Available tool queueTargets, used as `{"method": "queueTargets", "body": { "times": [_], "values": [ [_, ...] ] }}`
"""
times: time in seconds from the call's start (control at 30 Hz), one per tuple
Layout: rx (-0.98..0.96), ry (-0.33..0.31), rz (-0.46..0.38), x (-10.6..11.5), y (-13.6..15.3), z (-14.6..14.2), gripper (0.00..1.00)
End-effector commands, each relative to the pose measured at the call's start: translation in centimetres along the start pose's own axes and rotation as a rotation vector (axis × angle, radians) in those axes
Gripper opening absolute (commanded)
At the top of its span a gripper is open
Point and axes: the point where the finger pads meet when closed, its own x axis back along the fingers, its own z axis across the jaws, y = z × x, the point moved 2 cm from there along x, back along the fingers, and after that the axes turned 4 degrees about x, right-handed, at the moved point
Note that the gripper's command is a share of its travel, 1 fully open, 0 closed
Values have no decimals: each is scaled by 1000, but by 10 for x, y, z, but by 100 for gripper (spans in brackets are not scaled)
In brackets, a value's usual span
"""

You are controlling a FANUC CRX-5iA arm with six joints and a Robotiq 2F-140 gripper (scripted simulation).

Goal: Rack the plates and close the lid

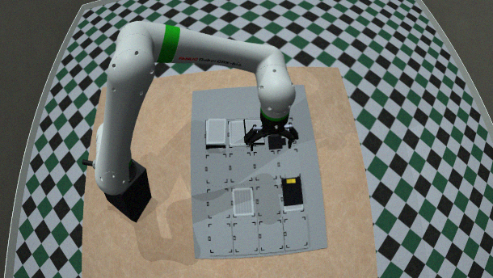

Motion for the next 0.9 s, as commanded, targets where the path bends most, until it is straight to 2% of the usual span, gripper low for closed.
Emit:
{"method": "queueTargets", "body": {
  "times": [0.0,0.87],
  "values": [
    [0,-1,0,1,-14,-4,100],
    [0,-1,0,1,-107,-28,100]
  ]
}}
